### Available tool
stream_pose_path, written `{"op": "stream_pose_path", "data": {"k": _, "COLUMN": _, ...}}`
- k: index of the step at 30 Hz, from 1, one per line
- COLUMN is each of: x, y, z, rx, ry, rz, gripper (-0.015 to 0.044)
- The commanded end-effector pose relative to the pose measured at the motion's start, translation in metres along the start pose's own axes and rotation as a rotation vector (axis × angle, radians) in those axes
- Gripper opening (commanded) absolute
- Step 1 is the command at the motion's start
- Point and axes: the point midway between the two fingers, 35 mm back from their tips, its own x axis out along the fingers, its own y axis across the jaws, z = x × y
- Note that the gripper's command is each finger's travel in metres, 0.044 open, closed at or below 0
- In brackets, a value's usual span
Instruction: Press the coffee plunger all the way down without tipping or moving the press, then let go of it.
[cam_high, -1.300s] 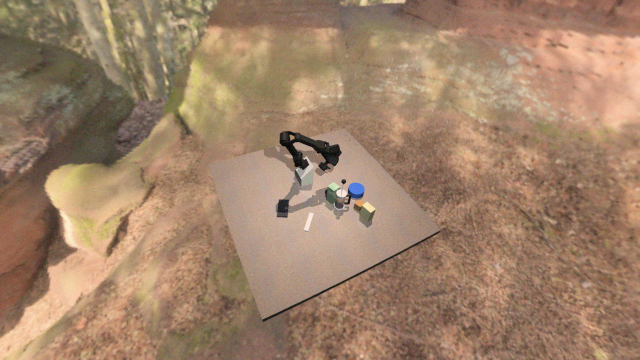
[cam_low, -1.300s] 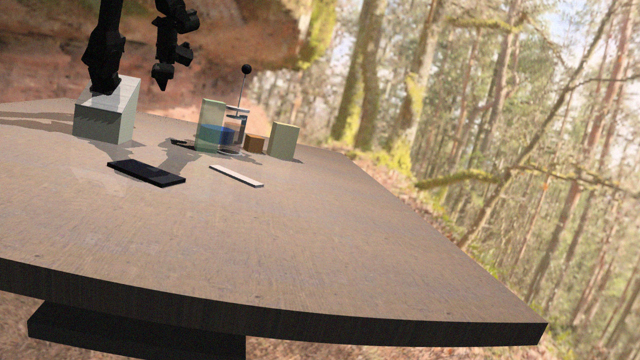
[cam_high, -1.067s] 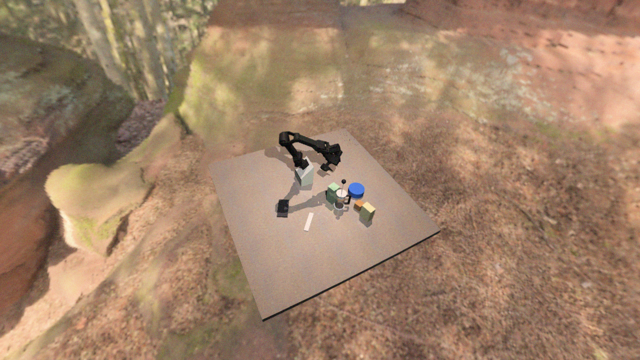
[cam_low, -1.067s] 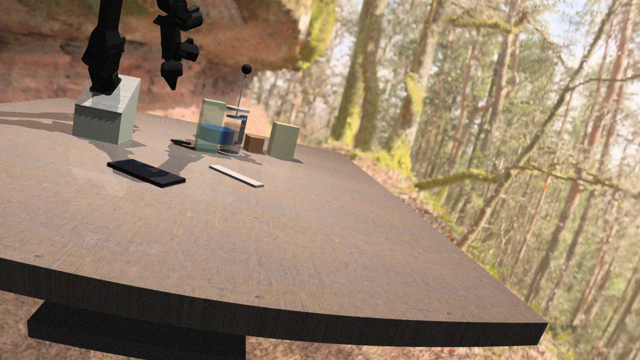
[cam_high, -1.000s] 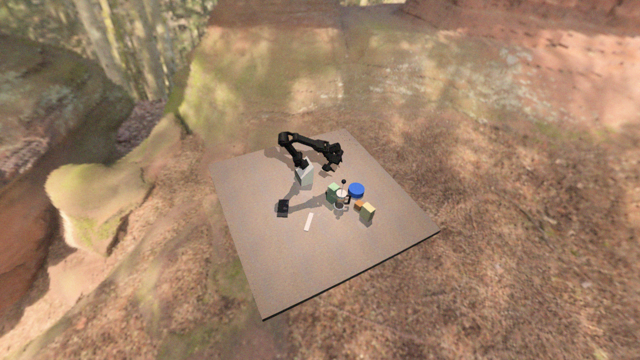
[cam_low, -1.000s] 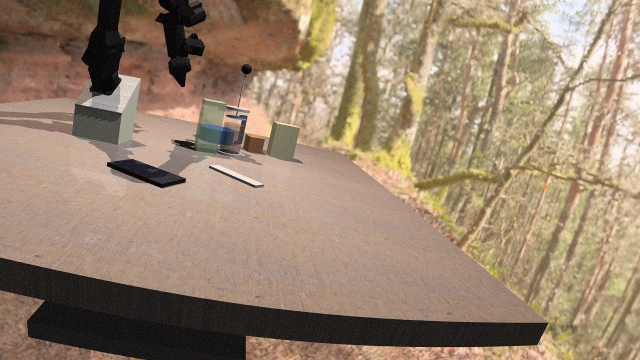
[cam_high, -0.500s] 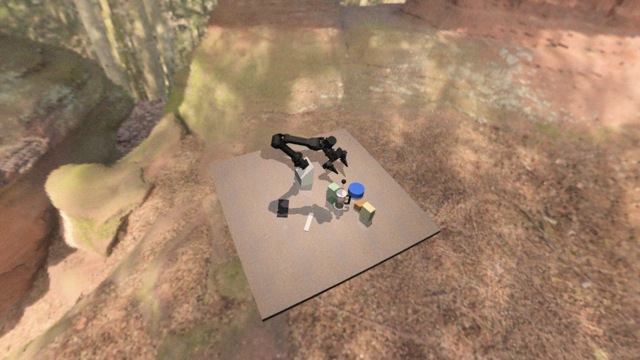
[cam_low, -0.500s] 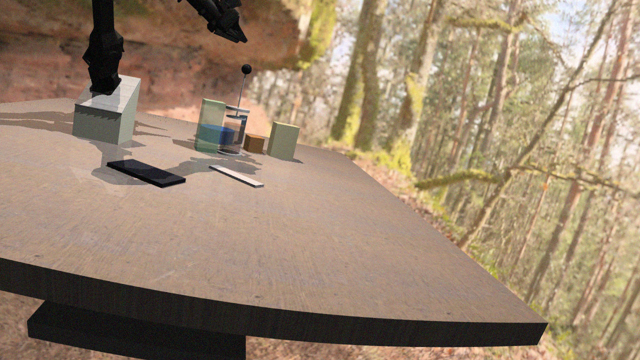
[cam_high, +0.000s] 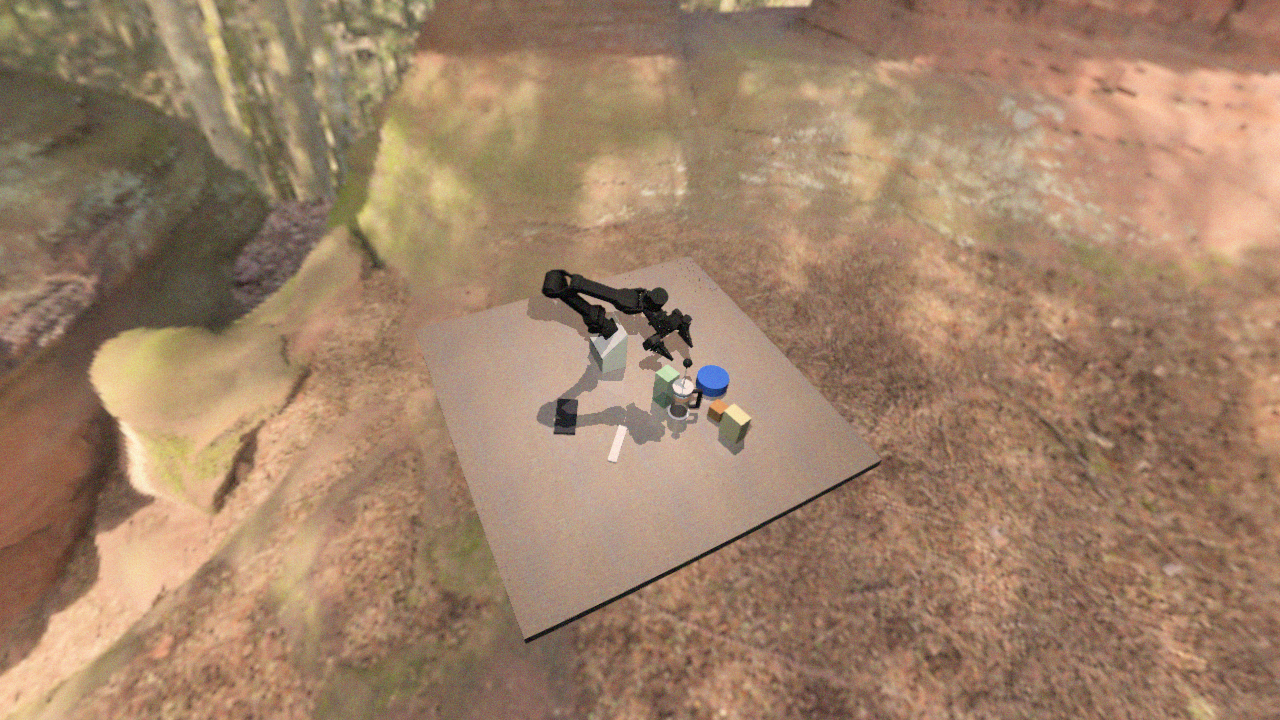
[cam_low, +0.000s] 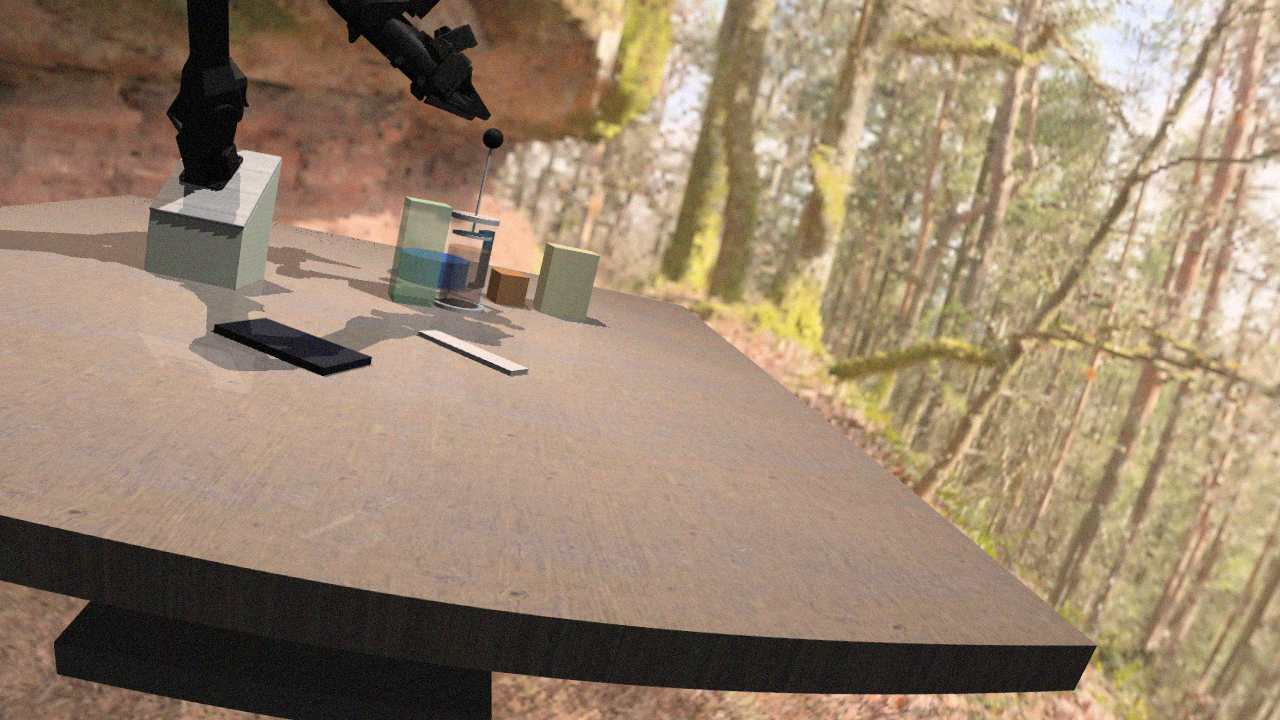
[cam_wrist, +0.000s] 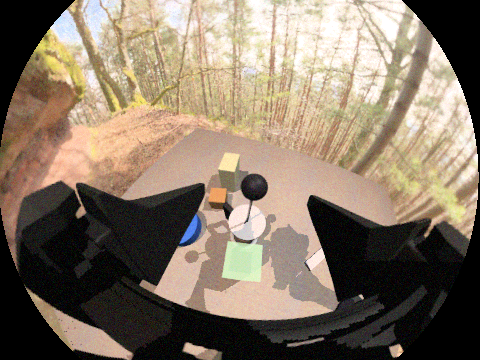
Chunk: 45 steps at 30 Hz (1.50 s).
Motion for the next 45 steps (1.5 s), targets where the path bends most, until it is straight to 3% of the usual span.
{"op": "stream_pose_path", "data": {"k": 1, "x": 0.006, "y": 0.001, "z": -0.003, "rx": -0.007, "ry": 0.004, "rz": 0.002, "gripper": 0.0440}}
{"op": "stream_pose_path", "data": {"k": 23, "x": 0.039, "y": 0.001, "z": -0.004, "rx": -0.008, "ry": 0.002, "rz": 0.000, "gripper": 0.0440}}
{"op": "stream_pose_path", "data": {"k": 35, "x": 0.039, "y": 0.001, "z": -0.004, "rx": -0.008, "ry": 0.002, "rz": 0.000, "gripper": 0.0125}}
{"op": "stream_pose_path", "data": {"k": 45, "x": 0.039, "y": 0.001, "z": -0.004, "rx": -0.008, "ry": 0.002, "rz": 0.000, "gripper": 0.0118}}
